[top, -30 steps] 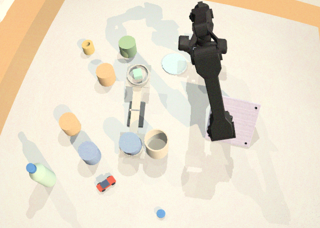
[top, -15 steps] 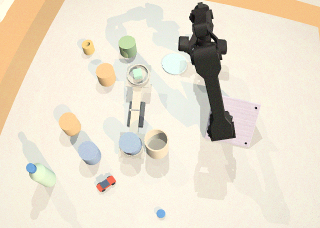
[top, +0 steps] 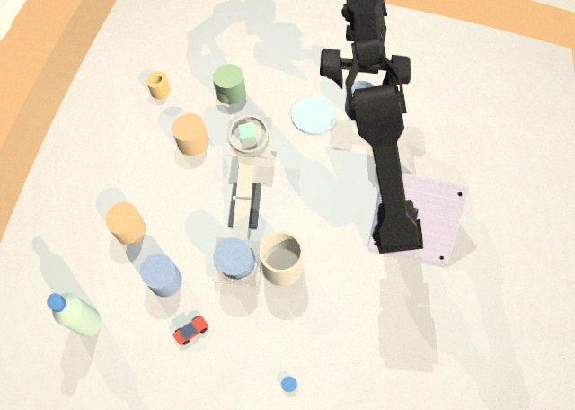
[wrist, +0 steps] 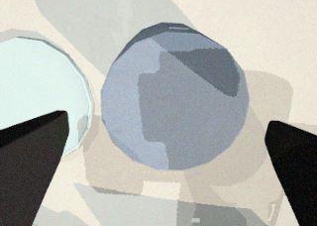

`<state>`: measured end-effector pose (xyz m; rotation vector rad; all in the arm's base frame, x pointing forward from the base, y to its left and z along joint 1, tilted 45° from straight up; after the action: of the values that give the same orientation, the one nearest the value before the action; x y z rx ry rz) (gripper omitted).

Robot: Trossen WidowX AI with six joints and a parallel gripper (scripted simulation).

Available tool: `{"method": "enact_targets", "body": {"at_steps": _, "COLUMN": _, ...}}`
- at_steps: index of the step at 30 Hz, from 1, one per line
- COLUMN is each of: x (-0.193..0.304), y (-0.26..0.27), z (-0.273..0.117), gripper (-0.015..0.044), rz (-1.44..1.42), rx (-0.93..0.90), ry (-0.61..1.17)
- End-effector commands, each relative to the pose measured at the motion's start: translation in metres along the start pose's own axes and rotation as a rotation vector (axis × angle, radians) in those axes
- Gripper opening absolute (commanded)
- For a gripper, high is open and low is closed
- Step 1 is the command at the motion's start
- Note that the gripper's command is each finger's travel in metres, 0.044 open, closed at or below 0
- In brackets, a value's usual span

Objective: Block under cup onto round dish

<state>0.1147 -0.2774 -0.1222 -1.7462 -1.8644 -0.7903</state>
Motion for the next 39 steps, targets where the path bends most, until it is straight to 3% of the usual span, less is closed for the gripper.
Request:
{"method": "enact_targets", "body": {"at_steps": 1, "x": 0.005, "y": 0.02, "z": -0.01, "gripper": 0.0361, "rz": -0.027, "rx": 0.005, "ry": -0.006}}
{"method": "enact_targets", "body": {"at_steps": 5, "x": 0.027, "y": 0.081, "z": -0.031, "gripper": 0.026, "rz": -0.099, "rx": 0.004, "ry": -0.019}}
{"method": "enact_targets", "body": {"at_steps": 16, "x": 0.143, "y": 0.227, "z": -0.053, "gripper": 0.026, "rz": -0.301, "rx": -0.006, "ry": 0.013}}
{"method": "enact_targets", "body": {"at_steps": 39, "x": 0.146, "y": 0.229, "z": -0.023, "gripper": 0.026, "rz": -0.304, "rx": -0.007, "ry": 0.014}}
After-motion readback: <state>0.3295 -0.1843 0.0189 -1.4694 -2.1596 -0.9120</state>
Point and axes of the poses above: the point midway between the two fingers, 35 mm back from their tips, its own z axis out along the fingers, its own y axis across the jaws, x = y × z, the point moved 4 cm from there along -z, back along the fingers, and after that the axes turned 2 degrees about z, right-handed, at the moved point
